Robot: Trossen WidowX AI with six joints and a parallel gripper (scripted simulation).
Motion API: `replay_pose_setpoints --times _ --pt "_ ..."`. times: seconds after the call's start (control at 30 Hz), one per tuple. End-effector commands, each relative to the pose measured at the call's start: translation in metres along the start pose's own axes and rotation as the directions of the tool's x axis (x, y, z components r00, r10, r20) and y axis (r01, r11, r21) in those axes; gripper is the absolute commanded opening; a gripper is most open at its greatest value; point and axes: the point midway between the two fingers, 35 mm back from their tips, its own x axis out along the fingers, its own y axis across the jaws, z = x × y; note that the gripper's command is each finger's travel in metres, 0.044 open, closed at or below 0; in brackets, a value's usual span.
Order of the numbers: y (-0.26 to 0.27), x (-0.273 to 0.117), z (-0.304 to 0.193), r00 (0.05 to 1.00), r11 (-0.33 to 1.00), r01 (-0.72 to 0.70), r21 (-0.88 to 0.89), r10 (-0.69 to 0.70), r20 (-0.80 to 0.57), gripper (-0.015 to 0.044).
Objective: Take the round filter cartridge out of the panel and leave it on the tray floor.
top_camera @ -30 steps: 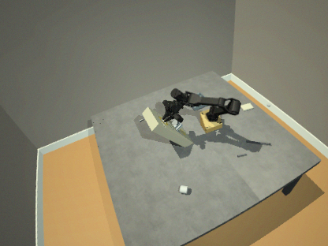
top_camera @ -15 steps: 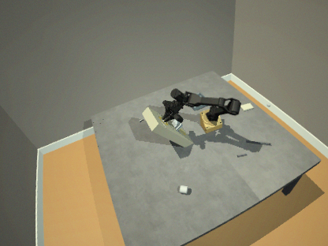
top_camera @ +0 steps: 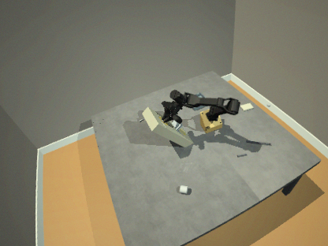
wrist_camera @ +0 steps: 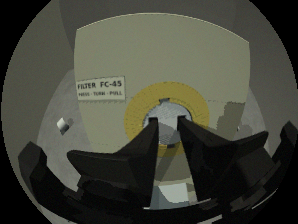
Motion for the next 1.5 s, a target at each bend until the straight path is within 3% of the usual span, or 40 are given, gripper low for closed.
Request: replay_pose_setpoints --times 0.0,0.67,1.1,1.47 --pt "-0.0003 0.0024 -0.0005 1.000 1.000 0.003 0.004 -0.003 -0.001 0.0097" --pt "-0.0002 0.0080 -0.0005 1.000 1.000 0.003 0.004 -0.003 -0.001 0.0097" --pt "-0.0008 0.0044 0.0000 1.000 1.000 -0.001 0.012 0.001 0.003 0.0000" --pt "-0.0003 0.0087 -0.0005 1.000 0.942 0.003 0.337 -0.003 -0.001 0.0000"
